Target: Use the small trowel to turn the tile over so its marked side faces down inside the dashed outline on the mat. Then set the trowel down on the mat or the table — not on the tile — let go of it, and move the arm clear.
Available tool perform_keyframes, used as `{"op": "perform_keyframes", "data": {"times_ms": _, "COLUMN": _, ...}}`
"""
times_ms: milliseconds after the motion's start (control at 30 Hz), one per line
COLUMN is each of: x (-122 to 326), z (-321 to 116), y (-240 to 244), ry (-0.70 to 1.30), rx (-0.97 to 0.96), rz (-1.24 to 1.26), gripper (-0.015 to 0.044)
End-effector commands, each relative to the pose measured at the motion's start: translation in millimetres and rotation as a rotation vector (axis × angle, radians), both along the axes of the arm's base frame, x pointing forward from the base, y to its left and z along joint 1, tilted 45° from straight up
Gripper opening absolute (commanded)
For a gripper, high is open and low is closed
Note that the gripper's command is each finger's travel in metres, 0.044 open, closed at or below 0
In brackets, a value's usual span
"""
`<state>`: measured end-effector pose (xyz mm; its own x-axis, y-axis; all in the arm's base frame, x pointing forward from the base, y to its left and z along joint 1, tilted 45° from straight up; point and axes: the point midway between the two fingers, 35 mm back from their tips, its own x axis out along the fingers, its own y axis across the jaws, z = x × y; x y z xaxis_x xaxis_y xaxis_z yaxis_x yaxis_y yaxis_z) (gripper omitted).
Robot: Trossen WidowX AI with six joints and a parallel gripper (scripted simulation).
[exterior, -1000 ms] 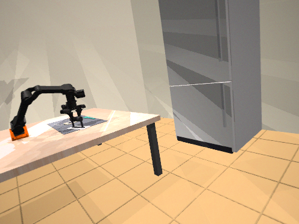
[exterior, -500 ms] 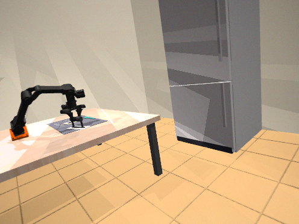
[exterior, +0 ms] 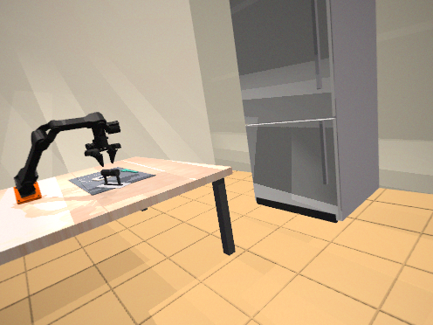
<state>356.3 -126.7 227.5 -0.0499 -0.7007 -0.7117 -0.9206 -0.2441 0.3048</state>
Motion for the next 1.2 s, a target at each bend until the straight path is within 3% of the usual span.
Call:
{"op": "perform_keyframes", "data": {"times_ms": 0, "x": -0.9, "z": 4.6, "y": 2.8, "ry": -0.021, "rx": 0.002, "rz": -0.002, "gripper": 0.0300}}
{"op": "perform_keyframes", "data": {"times_ms": 1167, "x": -14.4, "z": -10.4, "y": -6.9, "ry": -0.888, "rx": 0.265, "rz": -0.773, "gripper": 0.0300}}
